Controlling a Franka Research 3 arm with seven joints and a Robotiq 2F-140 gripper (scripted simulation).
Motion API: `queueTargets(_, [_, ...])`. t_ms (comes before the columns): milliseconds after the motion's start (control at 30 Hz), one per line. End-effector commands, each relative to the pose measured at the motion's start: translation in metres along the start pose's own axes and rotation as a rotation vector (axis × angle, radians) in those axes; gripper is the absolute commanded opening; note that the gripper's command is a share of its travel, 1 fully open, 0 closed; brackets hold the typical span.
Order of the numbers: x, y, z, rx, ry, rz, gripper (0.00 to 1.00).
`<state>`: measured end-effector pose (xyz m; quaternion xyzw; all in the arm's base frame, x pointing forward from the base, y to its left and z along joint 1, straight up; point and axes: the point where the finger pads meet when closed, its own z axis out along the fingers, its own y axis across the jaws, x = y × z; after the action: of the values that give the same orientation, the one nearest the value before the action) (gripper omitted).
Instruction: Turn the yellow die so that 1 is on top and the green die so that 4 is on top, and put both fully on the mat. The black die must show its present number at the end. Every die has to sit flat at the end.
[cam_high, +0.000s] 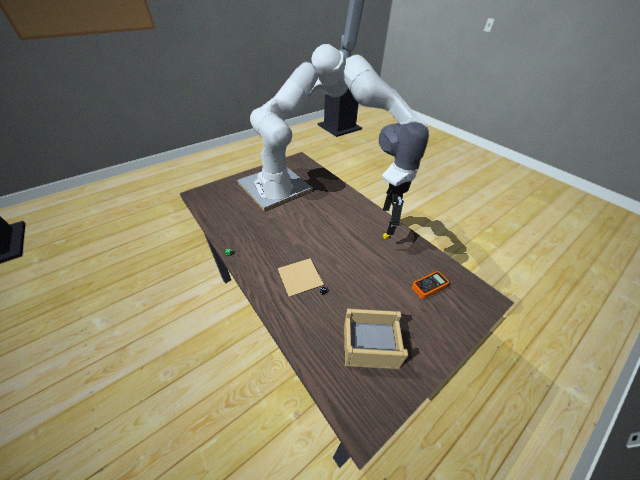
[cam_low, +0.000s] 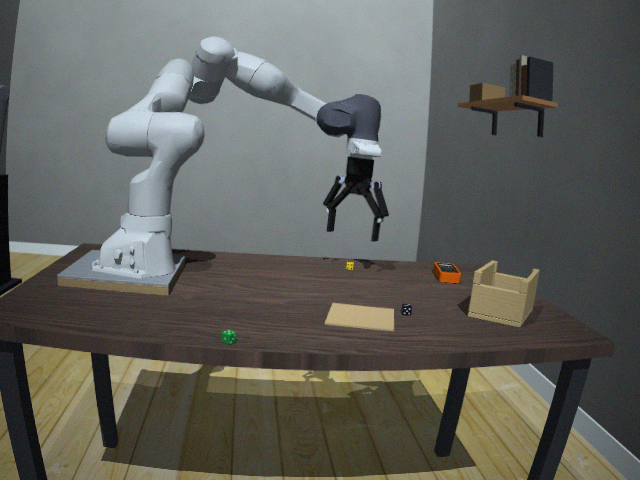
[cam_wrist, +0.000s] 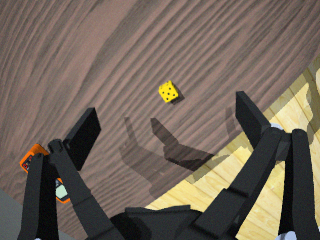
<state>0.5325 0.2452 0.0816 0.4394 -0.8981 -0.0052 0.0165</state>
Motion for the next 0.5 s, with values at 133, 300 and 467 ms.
queueTargets(133, [-0.0023, 0.0026, -0.0001, -0.003, 0.002, 0.244, 1.0])
queueTargets(300, [-0.0029, 0.0022, 0.0, -0.001, 0.0, 0.331, 1.0])
queueTargets(467, [-0.0033, 0.0019, 0.0, 0.0, -0.001, 0.392, 1.0])
